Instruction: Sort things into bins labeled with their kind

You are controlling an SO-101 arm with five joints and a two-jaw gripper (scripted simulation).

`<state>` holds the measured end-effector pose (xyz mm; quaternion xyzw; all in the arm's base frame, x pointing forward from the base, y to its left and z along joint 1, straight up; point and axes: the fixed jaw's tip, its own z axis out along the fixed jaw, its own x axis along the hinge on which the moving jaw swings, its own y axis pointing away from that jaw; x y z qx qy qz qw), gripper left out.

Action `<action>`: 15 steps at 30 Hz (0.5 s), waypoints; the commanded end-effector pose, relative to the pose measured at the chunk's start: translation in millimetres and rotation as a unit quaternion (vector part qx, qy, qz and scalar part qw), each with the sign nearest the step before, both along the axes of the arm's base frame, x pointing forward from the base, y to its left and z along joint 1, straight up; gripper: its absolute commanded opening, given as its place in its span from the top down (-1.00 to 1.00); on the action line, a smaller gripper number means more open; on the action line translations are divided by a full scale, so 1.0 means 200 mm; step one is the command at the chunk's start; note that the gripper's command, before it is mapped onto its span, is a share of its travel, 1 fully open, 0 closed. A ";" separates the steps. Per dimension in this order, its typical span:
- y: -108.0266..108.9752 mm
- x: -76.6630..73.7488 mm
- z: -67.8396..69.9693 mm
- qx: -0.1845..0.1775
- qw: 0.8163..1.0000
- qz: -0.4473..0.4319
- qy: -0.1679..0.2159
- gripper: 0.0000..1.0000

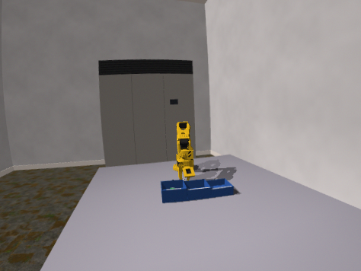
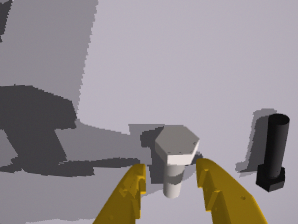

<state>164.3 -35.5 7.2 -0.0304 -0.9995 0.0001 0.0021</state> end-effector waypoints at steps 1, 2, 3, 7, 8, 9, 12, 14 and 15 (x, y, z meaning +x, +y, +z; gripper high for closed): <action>0.01 0.01 0.01 -0.002 1.000 0.009 -0.009 0.83; 0.01 0.01 0.01 -0.002 1.000 0.009 -0.009 0.84; 0.01 0.01 0.01 -0.002 1.000 0.009 -0.009 0.86; 0.01 0.01 0.01 -0.002 1.000 0.009 -0.009 0.91; 0.01 0.01 0.01 -0.002 1.000 0.009 -0.009 0.91; 0.01 0.01 0.01 -0.002 1.000 0.009 -0.009 0.92; 0.01 0.01 0.01 -0.002 1.000 0.009 -0.009 0.96; 0.01 0.01 0.01 -0.002 1.000 0.009 -0.009 0.97; 0.01 0.01 0.01 -0.002 1.000 0.009 -0.009 0.98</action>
